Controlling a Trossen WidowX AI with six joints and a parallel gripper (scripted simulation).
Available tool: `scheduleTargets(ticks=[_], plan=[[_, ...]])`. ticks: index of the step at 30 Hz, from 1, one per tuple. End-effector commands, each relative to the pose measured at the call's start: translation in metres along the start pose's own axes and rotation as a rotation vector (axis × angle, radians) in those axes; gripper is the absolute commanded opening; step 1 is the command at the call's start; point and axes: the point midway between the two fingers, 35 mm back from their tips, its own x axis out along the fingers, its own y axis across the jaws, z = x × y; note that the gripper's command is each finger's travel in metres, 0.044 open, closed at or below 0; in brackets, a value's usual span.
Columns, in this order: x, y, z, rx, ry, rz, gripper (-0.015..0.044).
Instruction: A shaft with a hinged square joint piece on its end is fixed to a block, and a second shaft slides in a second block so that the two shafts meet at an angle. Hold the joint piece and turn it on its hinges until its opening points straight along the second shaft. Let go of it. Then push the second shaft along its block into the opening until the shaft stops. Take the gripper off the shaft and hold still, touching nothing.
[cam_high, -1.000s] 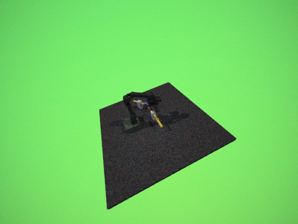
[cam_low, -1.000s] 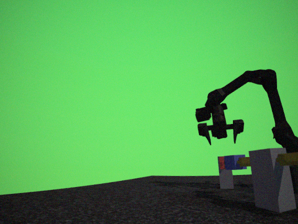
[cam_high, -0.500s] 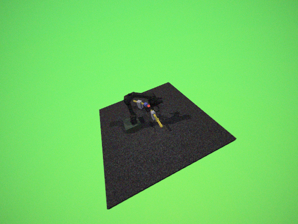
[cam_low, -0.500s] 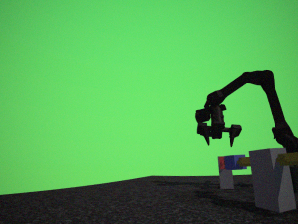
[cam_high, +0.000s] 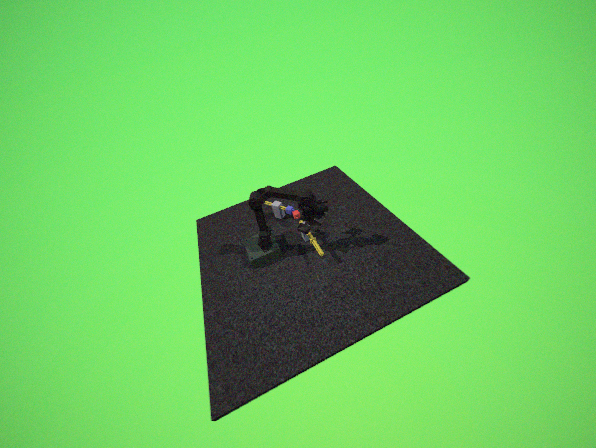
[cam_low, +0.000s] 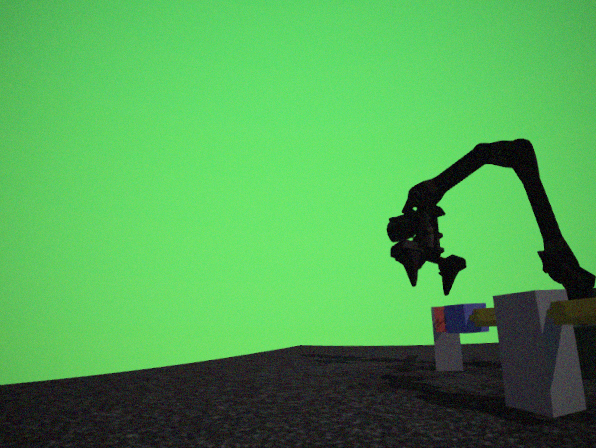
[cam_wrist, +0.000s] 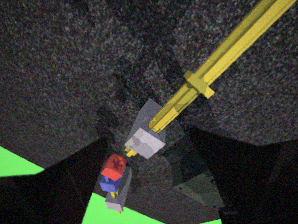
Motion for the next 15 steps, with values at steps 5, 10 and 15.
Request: scheduleTargets(ticks=[5, 10, 15], plan=[[-0.013, -0.025, 0.030, -0.264, -0.062, -0.076, 0.0440], [-0.020, -0.042, 0.046, -0.424, -0.082, -0.132, 0.0440], [-0.029, -0.060, 0.061, -0.581, -0.089, -0.193, 0.0440]])
